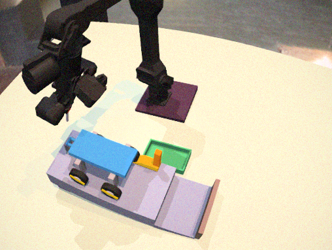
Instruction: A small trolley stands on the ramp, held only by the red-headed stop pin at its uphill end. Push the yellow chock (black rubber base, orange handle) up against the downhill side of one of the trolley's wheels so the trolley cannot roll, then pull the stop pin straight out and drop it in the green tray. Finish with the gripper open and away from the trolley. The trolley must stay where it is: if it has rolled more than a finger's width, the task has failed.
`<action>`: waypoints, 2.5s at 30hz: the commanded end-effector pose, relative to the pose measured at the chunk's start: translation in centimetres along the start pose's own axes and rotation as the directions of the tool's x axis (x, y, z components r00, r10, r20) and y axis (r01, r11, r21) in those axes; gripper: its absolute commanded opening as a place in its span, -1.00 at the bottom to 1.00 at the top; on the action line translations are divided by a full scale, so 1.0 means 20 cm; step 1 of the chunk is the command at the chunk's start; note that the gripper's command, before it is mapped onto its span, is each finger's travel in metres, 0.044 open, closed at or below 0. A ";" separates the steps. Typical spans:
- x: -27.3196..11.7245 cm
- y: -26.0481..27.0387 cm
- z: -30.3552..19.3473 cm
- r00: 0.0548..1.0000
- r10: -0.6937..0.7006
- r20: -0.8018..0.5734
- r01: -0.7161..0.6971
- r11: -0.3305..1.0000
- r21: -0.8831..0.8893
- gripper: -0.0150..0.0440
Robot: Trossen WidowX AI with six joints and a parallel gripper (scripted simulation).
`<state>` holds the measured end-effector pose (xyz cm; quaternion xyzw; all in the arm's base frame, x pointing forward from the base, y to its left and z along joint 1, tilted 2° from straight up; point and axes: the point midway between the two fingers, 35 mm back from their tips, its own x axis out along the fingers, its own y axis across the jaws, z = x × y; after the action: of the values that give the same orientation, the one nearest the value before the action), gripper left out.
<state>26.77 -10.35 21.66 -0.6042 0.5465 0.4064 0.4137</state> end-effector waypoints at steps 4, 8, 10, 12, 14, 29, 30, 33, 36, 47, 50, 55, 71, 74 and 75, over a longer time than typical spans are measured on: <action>0.00 0.12 0.00 1.000 -0.005 0.002 0.005 1.000 -0.001 -0.49; 0.00 0.18 -0.01 1.000 -0.004 0.002 0.004 1.000 -0.002 -0.49; 0.00 0.19 -0.01 1.000 -0.003 0.002 0.003 1.000 -0.002 -0.49; 0.00 0.19 -0.01 1.000 -0.003 0.002 0.003 1.000 -0.002 -0.49; 0.00 0.19 0.01 1.000 -0.003 0.003 0.003 1.000 -0.002 -0.49; -0.03 0.18 0.26 1.000 -0.004 0.007 0.004 1.000 -0.001 -0.49; -0.03 0.18 0.27 1.000 -0.004 0.008 0.004 1.000 -0.001 -0.49; -0.04 0.18 0.32 1.000 -0.004 0.009 0.004 1.000 -0.001 -0.49; -0.04 0.18 0.37 1.000 -0.004 0.010 0.004 1.000 -0.001 -0.49; -0.07 0.17 0.56 1.000 -0.003 0.013 0.003 1.000 -0.001 -0.49; -0.07 0.17 0.61 1.000 -0.003 0.014 0.003 1.000 -0.001 -0.49; -0.09 0.17 0.71 1.000 -0.003 0.015 0.003 1.000 -0.001 -0.49; -0.13 0.19 1.00 1.000 -0.003 0.020 0.003 1.000 -0.001 -0.49; -0.14 0.19 1.06 1.000 -0.002 0.021 0.002 1.000 -0.001 -0.49; -0.14 0.19 1.08 1.000 -0.002 0.022 0.002 1.000 -0.001 -0.49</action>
<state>22.10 9.25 17.15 -0.6026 0.5417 0.4119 0.4168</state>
